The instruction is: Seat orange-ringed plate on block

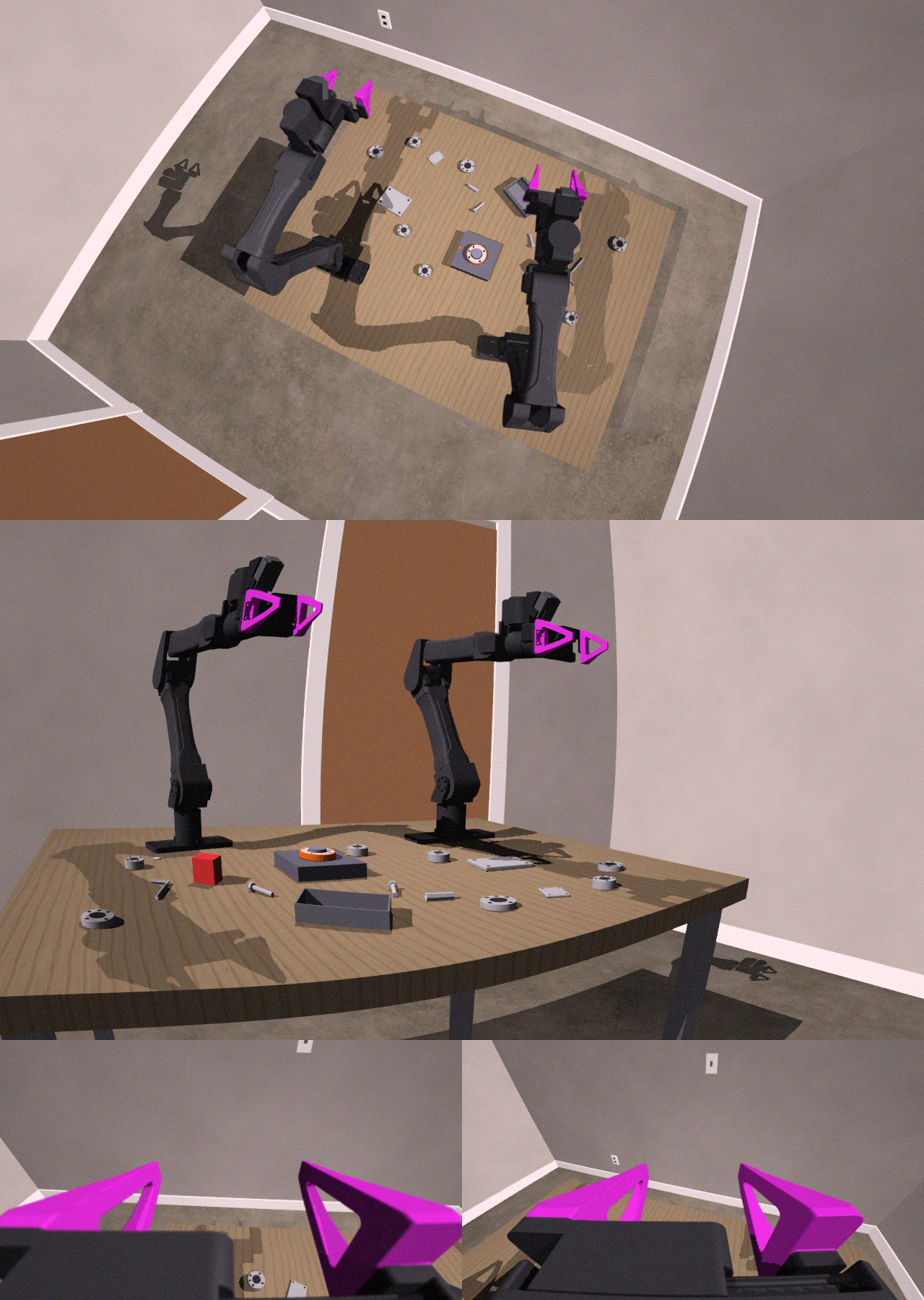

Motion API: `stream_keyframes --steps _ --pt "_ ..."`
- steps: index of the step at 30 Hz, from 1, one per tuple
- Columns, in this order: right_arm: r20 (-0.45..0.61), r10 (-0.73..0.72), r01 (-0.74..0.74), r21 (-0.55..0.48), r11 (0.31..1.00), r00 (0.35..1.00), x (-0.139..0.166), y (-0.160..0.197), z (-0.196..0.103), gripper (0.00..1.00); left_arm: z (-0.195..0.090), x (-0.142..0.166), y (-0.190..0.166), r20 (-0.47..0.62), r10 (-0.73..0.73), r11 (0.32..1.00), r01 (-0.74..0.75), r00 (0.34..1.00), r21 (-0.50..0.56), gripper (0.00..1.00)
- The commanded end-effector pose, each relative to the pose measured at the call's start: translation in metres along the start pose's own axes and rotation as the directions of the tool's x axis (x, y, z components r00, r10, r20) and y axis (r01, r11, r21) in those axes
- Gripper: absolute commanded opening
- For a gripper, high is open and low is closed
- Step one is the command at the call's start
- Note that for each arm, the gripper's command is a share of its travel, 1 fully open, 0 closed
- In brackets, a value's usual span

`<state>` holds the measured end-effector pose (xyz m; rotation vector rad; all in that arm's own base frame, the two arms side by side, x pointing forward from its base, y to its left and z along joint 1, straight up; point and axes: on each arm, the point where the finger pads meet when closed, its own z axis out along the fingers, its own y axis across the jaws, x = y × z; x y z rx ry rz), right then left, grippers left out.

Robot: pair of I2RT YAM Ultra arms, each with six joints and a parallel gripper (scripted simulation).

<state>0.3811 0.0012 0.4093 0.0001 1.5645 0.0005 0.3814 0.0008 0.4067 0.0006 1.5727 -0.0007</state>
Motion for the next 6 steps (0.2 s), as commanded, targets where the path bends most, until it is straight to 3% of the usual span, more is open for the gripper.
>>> stream_keyframes --steps 1,6 --pt "0.013 -0.006 0.006 0.004 1.000 1.000 -0.0114 -0.0028 -0.0001 0.78 0.0027 -0.0040 0.0007 0.005 -0.003 1.000 0.003 1.000 -0.001 1.00" --pt "0.013 -0.006 0.006 0.004 1.000 1.000 -0.0114 -0.0028 -0.0001 0.78 0.0027 -0.0040 0.0007 0.005 -0.003 1.000 0.003 1.000 -0.001 1.00"
